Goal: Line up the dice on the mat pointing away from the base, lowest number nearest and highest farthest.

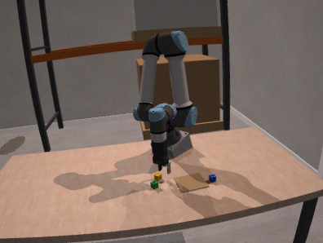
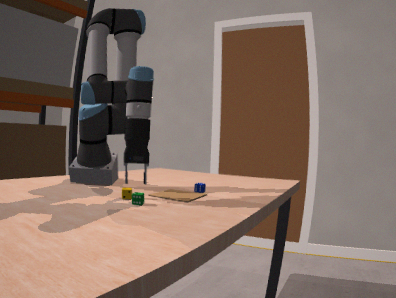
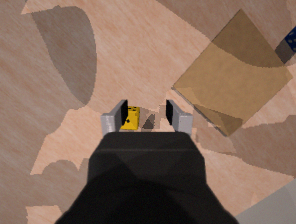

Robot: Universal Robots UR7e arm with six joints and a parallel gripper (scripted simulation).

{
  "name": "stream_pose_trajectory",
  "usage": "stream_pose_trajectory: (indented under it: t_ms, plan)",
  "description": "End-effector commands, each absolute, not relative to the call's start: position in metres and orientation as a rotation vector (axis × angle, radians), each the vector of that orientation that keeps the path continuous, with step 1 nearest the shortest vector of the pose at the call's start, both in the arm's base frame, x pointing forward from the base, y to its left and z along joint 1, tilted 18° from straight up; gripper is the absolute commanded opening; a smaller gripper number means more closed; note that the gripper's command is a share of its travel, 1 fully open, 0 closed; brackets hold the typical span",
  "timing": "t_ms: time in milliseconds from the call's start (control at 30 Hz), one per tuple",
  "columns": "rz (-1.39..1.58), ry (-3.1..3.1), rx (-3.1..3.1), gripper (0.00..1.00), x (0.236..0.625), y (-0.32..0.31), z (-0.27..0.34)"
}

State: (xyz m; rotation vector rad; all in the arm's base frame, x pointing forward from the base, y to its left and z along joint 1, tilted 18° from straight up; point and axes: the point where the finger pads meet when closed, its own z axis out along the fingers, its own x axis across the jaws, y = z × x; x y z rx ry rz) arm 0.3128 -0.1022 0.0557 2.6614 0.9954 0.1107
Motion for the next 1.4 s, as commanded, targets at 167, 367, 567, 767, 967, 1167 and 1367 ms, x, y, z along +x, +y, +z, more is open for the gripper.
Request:
stream_pose_trajectory:
  t_ms: [167,367,567,767,967,1167,1367]
  plan:
    - [0.112,0.995,2.661,1.0,0.325,-0.076,0.051]
    - [0.112,0.995,2.661,1.0,0.332,-0.06,0.048]
    - [0.112,0.995,2.661,1.0,0.341,-0.042,0.045]
    - [0.112,0.995,2.661,1.0,0.351,-0.019,0.041]
    - [0.112,0.995,2.661,1.0,0.359,-0.002,0.038]
    - [0.112,0.995,2.661,1.0,0.37,0.022,0.034]
    - [0.112,0.995,2.661,1.0,0.381,0.047,0.03]
